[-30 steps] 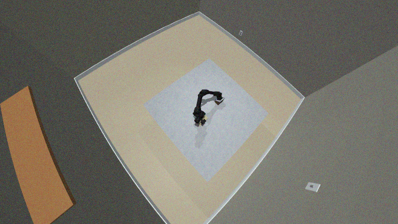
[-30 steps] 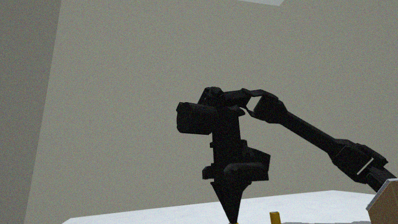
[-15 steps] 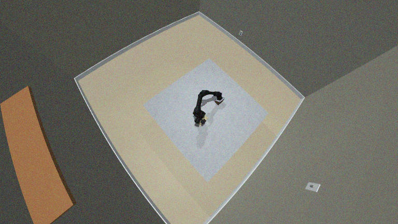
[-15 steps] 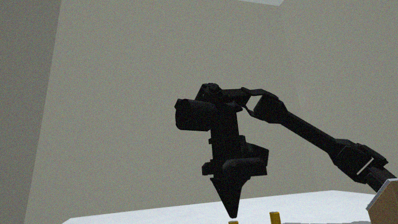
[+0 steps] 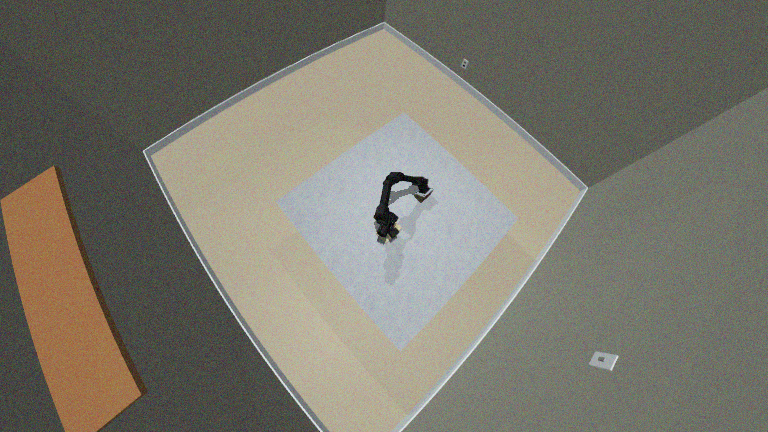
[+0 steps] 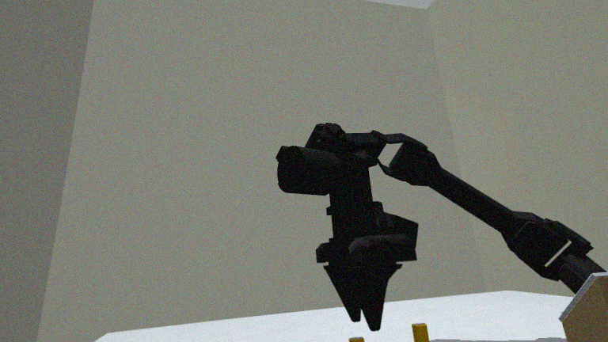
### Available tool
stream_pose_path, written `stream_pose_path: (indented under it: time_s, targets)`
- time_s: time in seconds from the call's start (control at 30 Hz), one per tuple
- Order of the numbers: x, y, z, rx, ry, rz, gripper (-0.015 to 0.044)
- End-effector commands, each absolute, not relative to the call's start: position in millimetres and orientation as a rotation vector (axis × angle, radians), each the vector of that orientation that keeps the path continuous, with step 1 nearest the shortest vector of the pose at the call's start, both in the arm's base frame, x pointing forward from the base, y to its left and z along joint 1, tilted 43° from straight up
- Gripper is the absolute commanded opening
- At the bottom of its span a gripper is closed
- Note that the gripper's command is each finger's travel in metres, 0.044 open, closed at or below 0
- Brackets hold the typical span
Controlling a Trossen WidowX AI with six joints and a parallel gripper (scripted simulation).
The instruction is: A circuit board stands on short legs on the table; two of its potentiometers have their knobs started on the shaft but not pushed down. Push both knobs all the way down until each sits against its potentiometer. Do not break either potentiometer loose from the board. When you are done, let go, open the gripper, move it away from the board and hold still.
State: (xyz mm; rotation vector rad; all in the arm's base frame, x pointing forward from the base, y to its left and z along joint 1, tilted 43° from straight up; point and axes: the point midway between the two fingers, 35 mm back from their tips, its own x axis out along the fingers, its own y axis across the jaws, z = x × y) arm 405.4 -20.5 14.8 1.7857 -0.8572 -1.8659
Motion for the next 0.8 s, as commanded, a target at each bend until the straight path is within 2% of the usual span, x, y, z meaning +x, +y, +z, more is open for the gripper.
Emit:
stream_pose_path:
  time_s: [0.0,0.1,0.4,0.77]
  targets:
    - [376,0,18,1.79,-0.839,-1.867,0.0368]
    - [344,13,21,1.791,-0.836,-1.869,0.044]
    - [249,26,23,1.786,-0.841,-1.869,0.044]
    - [247,26,23,1.785,-0.841,-1.869,0.044]
